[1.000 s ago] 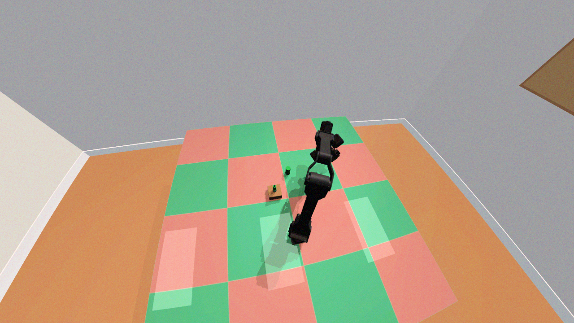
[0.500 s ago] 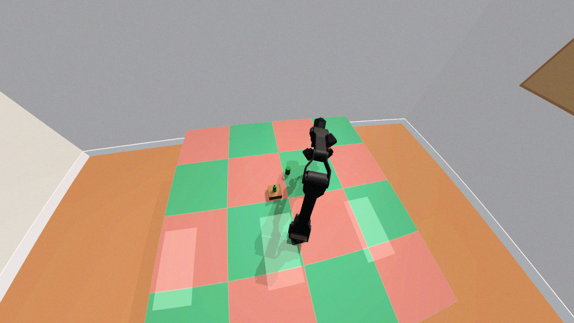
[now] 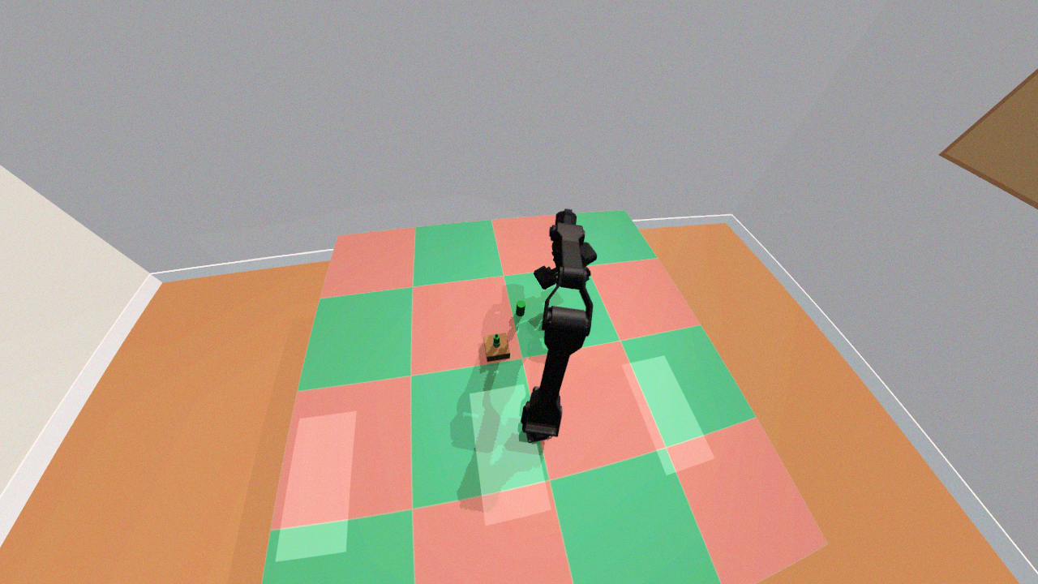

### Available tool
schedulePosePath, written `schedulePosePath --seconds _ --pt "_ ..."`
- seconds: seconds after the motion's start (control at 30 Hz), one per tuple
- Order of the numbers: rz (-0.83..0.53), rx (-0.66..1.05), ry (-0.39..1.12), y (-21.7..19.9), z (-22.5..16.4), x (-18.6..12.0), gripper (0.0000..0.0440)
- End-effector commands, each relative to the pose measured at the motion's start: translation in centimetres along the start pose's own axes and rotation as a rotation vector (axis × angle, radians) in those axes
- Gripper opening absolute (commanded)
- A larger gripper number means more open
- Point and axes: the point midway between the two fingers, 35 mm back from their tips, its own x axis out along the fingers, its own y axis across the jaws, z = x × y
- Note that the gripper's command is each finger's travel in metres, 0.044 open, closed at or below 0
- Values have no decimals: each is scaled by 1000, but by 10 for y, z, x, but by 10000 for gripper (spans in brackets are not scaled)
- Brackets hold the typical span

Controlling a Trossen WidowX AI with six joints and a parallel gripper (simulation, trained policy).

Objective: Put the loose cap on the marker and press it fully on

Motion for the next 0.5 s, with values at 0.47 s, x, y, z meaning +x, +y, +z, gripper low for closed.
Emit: schedulePosePath --seconds 0.47 --pt "-157 4 -46 -47 -9 -14 319"
